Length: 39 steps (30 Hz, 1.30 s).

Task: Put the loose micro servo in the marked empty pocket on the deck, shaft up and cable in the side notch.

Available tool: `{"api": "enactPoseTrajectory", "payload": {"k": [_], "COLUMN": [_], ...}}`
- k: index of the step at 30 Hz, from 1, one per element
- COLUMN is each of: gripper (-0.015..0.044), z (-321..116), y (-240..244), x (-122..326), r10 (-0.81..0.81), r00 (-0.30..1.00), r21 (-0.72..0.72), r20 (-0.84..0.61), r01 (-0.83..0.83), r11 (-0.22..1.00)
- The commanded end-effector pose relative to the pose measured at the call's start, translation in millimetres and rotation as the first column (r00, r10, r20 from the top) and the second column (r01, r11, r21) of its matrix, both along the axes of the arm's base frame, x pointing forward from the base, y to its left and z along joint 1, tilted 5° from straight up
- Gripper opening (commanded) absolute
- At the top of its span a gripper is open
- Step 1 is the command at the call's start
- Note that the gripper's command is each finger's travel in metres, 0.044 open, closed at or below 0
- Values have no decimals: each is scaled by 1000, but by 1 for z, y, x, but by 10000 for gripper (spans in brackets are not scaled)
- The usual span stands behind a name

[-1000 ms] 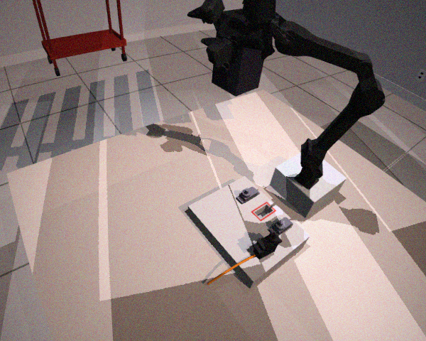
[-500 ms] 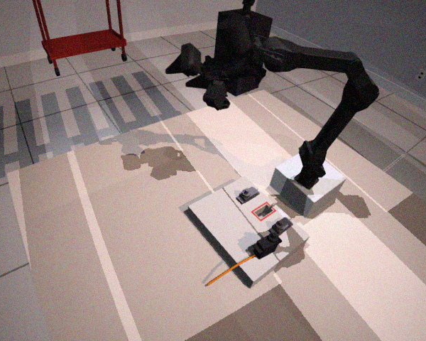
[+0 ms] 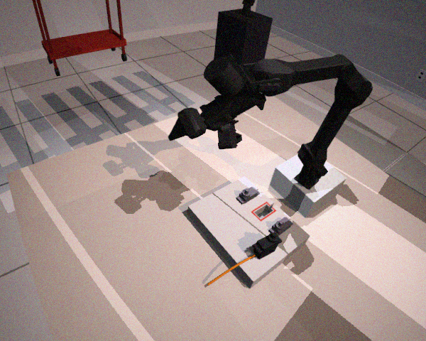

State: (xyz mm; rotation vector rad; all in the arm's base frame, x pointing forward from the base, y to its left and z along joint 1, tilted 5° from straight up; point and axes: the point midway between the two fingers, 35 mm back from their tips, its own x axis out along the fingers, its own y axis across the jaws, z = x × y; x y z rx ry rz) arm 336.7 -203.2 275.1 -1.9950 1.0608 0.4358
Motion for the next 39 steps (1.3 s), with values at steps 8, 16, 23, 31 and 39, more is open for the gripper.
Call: {"api": "enactPoseTrajectory", "payload": {"k": [8, 16, 23, 31, 39], "gripper": [440, 440, 440, 440, 440], "z": [-56, -90, -117, -143, -161], "y": [82, 140, 188, 236, 268], "x": [23, 23, 12, -10, -33], "r10": [312, 511, 654, 767, 819], "r00": [924, 785, 616, 385, 172], "r21": [92, 176, 262, 369, 464], "r20": [-221, -349, -440, -513, -548], "r01": [-299, -481, -609, -708, -752], "r11": [950, 859, 749, 602, 468]}}
